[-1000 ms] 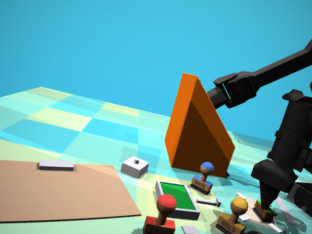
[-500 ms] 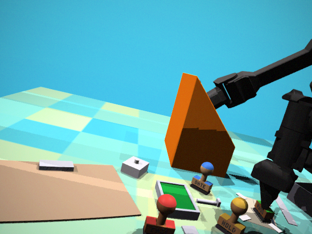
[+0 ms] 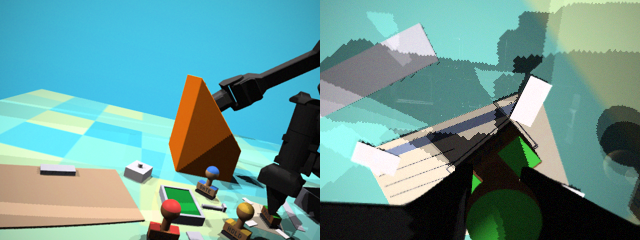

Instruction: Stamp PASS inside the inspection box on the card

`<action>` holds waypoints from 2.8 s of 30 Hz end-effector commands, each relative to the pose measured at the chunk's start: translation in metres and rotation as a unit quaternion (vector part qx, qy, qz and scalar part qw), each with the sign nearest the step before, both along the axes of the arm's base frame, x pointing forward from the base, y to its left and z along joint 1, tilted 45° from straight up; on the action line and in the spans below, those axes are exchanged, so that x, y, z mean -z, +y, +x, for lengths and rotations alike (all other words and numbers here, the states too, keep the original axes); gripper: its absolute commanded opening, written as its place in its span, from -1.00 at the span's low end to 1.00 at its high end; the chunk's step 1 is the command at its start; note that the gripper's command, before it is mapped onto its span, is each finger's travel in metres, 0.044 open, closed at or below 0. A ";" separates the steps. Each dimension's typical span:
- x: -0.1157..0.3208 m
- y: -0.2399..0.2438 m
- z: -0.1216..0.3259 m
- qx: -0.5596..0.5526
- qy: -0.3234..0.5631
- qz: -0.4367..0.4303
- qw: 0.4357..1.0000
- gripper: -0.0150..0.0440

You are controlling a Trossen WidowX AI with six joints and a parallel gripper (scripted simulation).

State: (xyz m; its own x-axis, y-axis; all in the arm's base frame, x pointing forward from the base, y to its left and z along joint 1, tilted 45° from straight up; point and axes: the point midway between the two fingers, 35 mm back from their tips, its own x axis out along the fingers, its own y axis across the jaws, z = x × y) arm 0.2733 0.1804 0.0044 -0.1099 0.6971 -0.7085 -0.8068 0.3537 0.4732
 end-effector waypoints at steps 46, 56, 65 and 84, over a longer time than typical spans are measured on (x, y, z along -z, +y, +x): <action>0.001 0.001 -0.001 0.000 0.003 0.000 1.000 -0.49; -0.003 -0.003 0.000 0.000 0.003 0.000 1.000 -0.49; -0.006 -0.006 0.000 0.000 0.003 0.000 1.000 -0.49; -0.025 -0.026 0.006 0.000 0.002 -0.002 1.000 -0.49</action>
State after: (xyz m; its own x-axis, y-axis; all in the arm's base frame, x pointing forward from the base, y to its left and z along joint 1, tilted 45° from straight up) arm 0.2774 0.1566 0.0243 -0.1201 0.6923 -0.7115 -0.7964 0.3607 0.4854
